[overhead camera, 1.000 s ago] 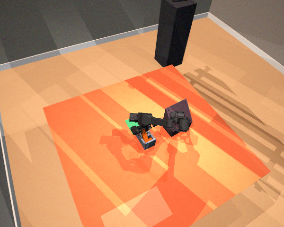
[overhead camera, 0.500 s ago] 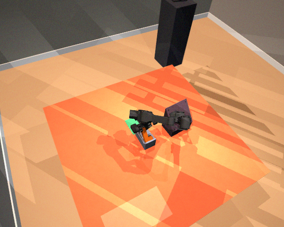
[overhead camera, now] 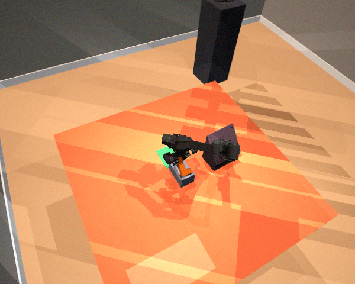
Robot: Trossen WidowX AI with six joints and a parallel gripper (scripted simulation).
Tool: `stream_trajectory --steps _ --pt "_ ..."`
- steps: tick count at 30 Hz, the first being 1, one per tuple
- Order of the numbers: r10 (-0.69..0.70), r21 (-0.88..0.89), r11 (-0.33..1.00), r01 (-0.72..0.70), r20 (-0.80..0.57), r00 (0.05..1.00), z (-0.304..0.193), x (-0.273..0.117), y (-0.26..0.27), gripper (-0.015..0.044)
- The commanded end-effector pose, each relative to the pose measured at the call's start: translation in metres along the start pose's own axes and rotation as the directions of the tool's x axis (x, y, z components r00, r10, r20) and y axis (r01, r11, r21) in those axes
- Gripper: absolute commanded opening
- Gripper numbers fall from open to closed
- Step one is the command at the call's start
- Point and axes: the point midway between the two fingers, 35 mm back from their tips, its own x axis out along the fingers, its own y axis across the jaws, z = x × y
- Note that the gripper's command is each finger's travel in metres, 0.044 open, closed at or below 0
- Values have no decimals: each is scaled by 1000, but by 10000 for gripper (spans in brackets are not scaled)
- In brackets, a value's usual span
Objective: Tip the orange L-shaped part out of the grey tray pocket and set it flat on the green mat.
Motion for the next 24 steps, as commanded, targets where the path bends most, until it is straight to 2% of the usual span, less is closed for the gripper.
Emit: stream_trajectory --steps 1,13,24 --pt "-1 -5 1000 1 5 1000 0 -7 0 0" --pt "-1 -5 1000 1 5 1000 2 -13 0 0" --pt "0 -5 1000 0 8 1000 48 -11 -3 0"
